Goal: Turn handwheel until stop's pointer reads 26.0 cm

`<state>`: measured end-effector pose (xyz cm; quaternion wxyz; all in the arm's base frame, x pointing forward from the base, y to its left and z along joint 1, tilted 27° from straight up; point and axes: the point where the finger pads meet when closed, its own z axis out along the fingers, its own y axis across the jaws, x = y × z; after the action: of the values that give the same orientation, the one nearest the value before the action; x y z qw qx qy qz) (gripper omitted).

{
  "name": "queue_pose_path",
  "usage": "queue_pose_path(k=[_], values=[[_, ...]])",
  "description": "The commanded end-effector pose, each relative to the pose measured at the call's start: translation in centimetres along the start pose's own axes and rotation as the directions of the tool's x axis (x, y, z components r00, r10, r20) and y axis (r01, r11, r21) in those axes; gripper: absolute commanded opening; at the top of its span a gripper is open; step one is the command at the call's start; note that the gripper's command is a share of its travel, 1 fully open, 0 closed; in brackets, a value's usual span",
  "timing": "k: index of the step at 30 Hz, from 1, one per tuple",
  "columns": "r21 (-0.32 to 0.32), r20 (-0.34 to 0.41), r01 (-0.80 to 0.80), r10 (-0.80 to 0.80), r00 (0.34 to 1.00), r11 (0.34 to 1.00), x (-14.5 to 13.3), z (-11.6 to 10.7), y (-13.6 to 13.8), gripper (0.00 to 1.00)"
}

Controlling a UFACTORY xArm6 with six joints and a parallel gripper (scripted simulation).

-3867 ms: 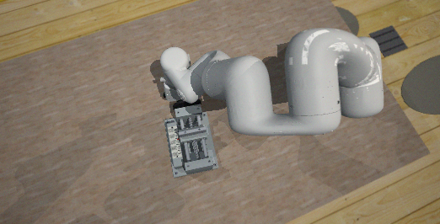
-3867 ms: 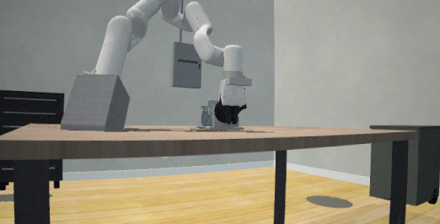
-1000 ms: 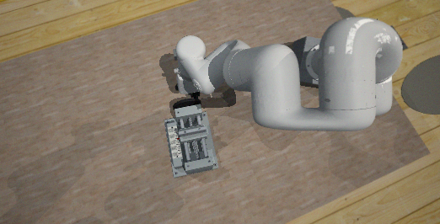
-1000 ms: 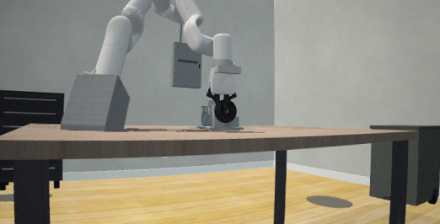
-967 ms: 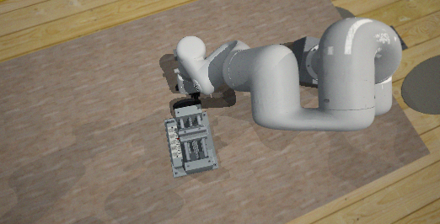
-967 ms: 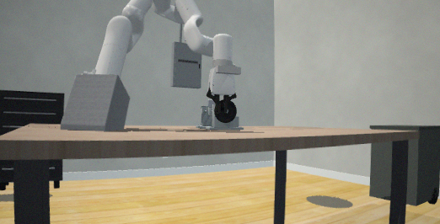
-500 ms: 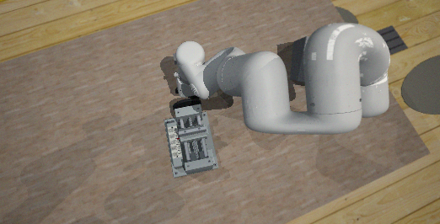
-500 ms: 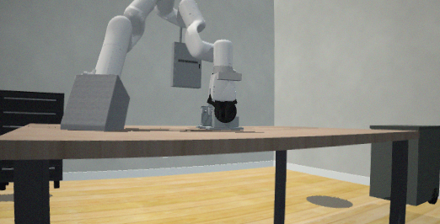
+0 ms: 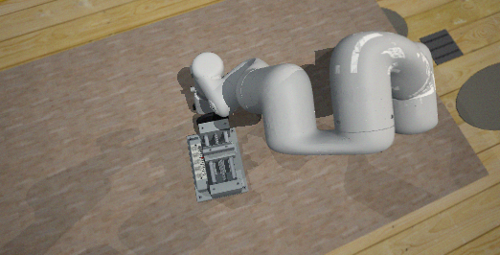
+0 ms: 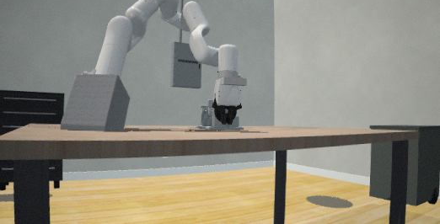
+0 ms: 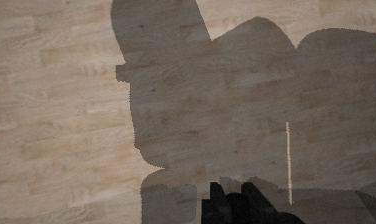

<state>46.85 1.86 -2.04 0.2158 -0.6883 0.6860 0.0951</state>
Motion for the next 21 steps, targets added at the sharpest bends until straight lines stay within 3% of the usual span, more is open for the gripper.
queue_pose_path(k=[1, 21], values=[[0.003, -0.001, 0.001, -0.001, 1.0, 1.0, 0.0, 0.1, -1.1, 0.06], [0.003, -0.001, 0.001, -0.001, 1.0, 1.0, 0.0, -2.3, -4.2, 0.06]])
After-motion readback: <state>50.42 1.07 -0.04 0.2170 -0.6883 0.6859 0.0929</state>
